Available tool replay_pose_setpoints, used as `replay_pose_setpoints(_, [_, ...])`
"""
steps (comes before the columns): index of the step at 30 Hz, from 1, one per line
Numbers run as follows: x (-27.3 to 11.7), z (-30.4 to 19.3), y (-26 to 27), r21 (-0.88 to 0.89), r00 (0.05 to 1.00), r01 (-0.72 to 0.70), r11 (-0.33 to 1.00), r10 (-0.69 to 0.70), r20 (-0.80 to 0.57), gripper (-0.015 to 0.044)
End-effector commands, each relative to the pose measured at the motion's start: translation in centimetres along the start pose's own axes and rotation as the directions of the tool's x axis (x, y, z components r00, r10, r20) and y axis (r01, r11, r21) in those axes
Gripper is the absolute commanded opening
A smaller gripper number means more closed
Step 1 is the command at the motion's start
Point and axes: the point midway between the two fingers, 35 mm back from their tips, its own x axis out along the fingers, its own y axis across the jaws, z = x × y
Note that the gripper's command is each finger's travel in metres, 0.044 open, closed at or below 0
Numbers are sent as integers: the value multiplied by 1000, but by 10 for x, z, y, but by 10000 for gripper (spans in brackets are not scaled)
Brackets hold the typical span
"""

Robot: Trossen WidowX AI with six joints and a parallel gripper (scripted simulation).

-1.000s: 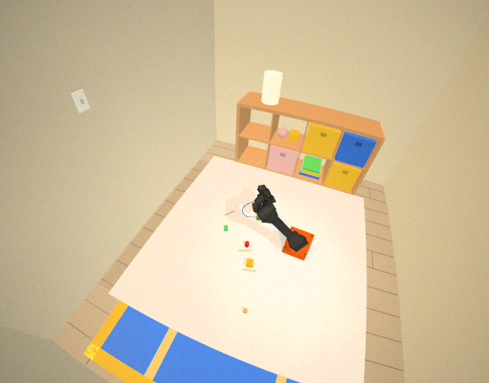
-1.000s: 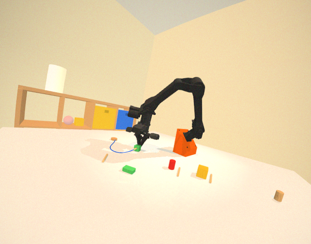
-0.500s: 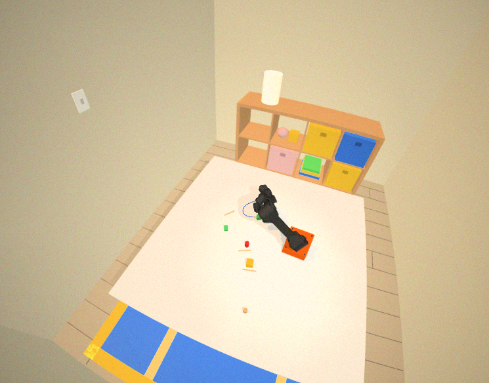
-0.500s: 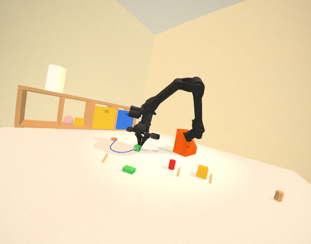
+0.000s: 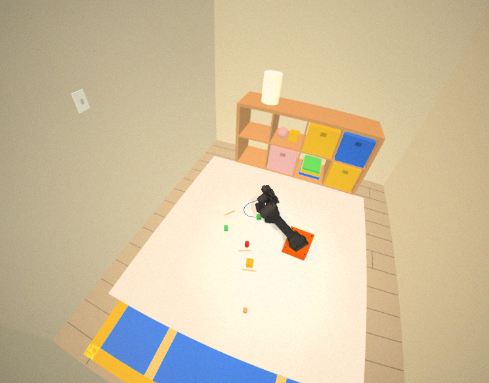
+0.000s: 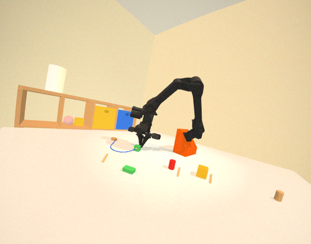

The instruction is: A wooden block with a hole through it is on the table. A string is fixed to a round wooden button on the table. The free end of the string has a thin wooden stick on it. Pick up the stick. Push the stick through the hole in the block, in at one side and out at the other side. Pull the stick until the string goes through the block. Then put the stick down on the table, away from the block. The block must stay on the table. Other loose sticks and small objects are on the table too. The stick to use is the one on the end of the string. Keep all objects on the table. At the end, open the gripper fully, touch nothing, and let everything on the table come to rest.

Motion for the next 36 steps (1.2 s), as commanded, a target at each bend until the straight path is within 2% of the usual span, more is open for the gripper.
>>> replay_pose_setpoints(1, [1,-7,2,1,1000,-1,1000,1,-5,0])
replay_pose_setpoints(36, [-3,-41,4,16,1000,28,999,-28,-10,0])
